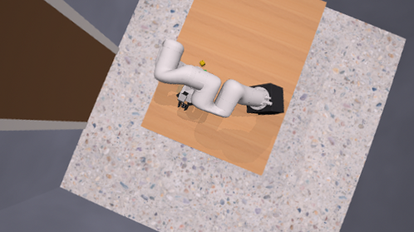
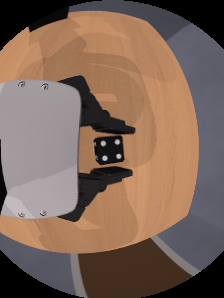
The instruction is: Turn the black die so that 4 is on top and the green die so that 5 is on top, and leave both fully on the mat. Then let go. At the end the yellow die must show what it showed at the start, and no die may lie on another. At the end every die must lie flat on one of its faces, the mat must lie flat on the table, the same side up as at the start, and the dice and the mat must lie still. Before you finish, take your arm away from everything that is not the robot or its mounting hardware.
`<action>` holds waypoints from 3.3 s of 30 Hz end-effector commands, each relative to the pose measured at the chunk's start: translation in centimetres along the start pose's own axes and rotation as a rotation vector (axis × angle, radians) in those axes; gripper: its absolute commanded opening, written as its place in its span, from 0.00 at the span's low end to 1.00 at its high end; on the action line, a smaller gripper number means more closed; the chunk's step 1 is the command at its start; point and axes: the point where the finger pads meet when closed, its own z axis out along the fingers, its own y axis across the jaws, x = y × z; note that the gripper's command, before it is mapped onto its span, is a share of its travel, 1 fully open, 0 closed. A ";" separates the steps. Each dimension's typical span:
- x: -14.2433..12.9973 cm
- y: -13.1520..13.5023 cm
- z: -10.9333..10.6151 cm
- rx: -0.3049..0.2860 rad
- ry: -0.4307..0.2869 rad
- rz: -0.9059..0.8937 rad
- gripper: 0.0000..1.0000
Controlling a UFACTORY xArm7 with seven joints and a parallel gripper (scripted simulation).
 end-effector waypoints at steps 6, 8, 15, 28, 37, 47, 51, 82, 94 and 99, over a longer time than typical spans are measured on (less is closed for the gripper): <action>0.0 0.1 0.0 -0.001 0.000 -0.001 0.47; 0.0 0.1 0.0 -0.001 0.000 -0.001 0.47; 0.0 0.1 -0.6 -0.001 0.000 -0.001 0.47; 0.0 0.1 -4.5 -0.001 0.000 -0.001 0.47; 0.0 0.1 -5.0 -0.001 0.000 -0.001 0.47; 2.3 0.1 -6.3 -0.001 0.000 -0.001 0.47; 3.1 0.1 -6.7 -0.001 0.000 -0.001 0.47; 7.2 0.0 -6.6 0.000 -0.417 -0.001 0.47; 8.6 -0.1 -5.6 0.005 -0.744 0.002 0.47; 9.1 -0.2 -5.3 0.006 -0.871 0.005 0.47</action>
